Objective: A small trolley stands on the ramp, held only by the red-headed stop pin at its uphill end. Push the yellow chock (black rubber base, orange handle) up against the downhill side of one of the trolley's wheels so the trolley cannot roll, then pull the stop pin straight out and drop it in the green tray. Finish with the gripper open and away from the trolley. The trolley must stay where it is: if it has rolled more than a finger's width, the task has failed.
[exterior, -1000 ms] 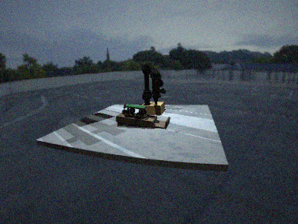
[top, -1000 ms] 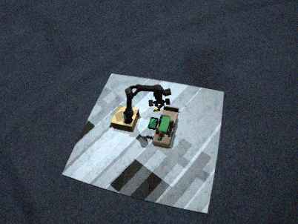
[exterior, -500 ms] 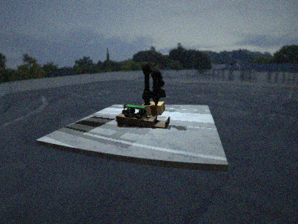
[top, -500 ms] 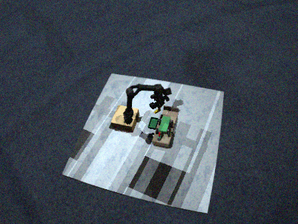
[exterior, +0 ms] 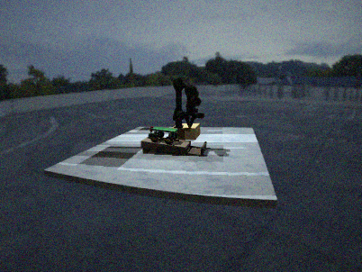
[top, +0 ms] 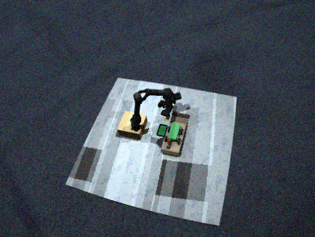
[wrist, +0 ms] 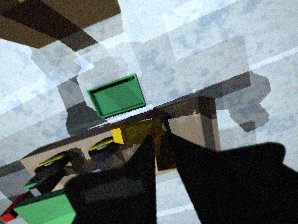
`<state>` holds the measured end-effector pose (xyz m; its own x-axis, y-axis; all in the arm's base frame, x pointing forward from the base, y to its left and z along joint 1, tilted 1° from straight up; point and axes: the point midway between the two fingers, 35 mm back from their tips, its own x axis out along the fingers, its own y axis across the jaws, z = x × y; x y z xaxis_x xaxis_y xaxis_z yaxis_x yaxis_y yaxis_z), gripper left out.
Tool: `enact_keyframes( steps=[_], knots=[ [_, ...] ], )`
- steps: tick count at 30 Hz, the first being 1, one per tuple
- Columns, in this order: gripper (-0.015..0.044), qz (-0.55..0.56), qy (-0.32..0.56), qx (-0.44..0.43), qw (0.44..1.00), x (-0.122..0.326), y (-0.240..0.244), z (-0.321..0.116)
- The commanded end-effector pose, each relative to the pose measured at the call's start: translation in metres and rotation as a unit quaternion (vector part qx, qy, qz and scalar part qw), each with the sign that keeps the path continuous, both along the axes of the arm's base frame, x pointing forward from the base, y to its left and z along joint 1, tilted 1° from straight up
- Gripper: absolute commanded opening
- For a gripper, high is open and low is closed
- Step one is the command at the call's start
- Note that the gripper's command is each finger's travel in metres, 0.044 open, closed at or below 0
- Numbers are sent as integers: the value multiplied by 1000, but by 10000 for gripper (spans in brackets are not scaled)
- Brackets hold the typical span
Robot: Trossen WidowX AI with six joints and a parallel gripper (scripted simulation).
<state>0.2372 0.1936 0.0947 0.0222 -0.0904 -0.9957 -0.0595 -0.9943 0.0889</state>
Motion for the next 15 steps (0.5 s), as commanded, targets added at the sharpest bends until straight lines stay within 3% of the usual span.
enact_keyframes(
  steps=[1, 15],
  knots=[
    [0, 70, 4, -7, 997, 1, 0, 1],
    [0, 81, 4, -8, 997, 18, 4, -3]
  ],
)
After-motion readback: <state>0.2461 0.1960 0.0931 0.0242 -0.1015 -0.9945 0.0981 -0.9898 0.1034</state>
